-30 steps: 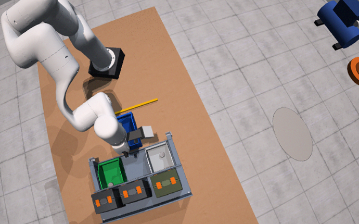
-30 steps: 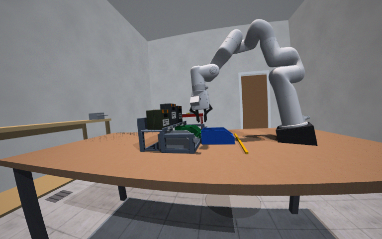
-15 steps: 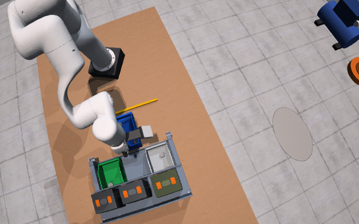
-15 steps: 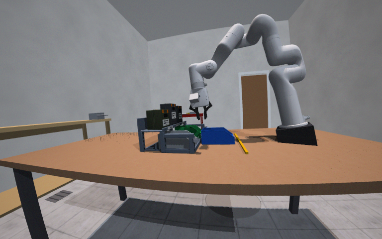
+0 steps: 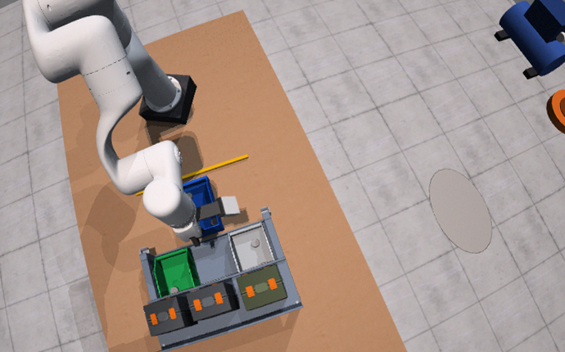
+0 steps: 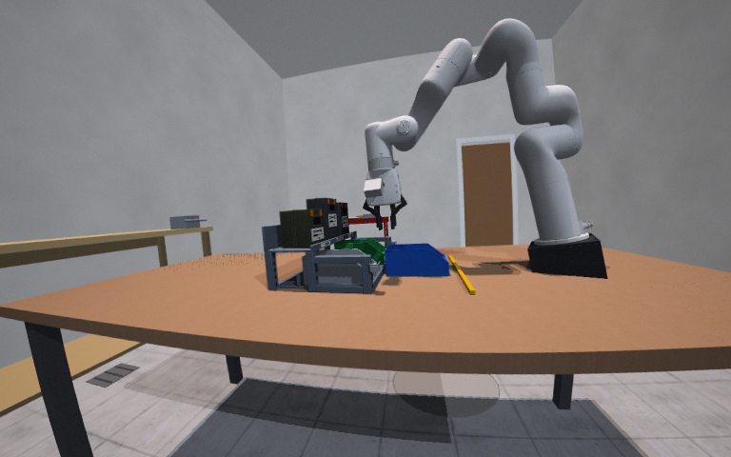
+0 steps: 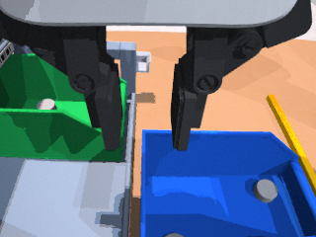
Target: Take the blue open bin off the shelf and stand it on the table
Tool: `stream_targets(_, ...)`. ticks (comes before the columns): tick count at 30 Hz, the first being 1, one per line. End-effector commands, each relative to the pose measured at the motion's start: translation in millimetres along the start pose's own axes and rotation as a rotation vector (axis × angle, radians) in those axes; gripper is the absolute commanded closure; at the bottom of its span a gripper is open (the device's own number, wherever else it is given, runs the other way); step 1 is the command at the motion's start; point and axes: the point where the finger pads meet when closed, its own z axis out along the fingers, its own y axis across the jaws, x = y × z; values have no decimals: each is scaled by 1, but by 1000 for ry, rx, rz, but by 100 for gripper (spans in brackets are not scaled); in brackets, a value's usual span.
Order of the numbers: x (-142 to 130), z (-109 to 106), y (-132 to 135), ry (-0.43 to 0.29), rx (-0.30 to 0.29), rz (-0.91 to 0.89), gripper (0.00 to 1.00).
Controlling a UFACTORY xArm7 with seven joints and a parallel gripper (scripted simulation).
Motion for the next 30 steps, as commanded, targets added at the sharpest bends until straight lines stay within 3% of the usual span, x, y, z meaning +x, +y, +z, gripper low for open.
stream_targets(1,0,4,0,10,-30,-1,67)
stream_targets(30,1,9,0,12,-39,-1,67)
